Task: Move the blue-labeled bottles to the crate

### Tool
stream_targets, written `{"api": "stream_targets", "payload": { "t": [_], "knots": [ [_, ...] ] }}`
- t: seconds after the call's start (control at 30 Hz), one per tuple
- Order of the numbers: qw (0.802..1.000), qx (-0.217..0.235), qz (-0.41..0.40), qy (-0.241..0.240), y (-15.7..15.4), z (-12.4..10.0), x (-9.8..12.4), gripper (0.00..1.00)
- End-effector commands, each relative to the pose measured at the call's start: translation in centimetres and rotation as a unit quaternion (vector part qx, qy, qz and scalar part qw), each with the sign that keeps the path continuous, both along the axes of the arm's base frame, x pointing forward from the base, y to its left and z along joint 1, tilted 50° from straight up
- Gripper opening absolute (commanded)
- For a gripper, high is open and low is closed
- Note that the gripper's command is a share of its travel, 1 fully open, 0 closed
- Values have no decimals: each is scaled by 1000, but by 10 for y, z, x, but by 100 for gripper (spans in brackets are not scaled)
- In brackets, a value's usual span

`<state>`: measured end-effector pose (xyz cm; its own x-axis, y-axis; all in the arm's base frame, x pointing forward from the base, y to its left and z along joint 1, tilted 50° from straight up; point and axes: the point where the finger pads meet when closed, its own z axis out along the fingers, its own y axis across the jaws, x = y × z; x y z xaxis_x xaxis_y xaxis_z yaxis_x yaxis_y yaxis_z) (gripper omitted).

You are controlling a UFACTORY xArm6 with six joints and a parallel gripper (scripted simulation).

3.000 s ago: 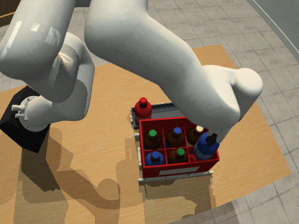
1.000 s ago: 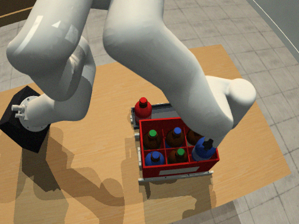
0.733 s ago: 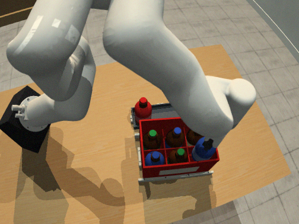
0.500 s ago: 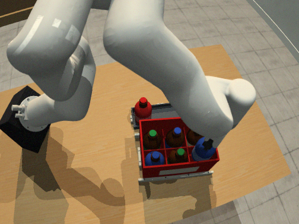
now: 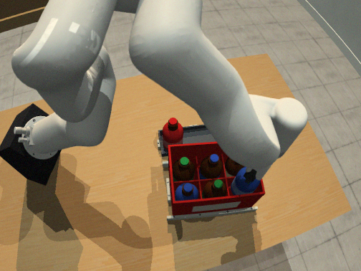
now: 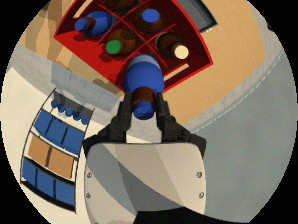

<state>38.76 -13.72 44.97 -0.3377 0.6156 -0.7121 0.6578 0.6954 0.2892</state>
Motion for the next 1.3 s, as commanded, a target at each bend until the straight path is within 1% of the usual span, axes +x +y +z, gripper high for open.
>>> {"api": "stream_targets", "payload": {
  "t": [0.0, 0.77, 1.27],
  "knots": [
    [1000, -1, 0, -2, -2, -1, 3, 0],
    [1000, -1, 0, -2, -10, -15, 19, 0],
    [1000, -1, 0, -2, -12, -18, 21, 0]
  ]
}}
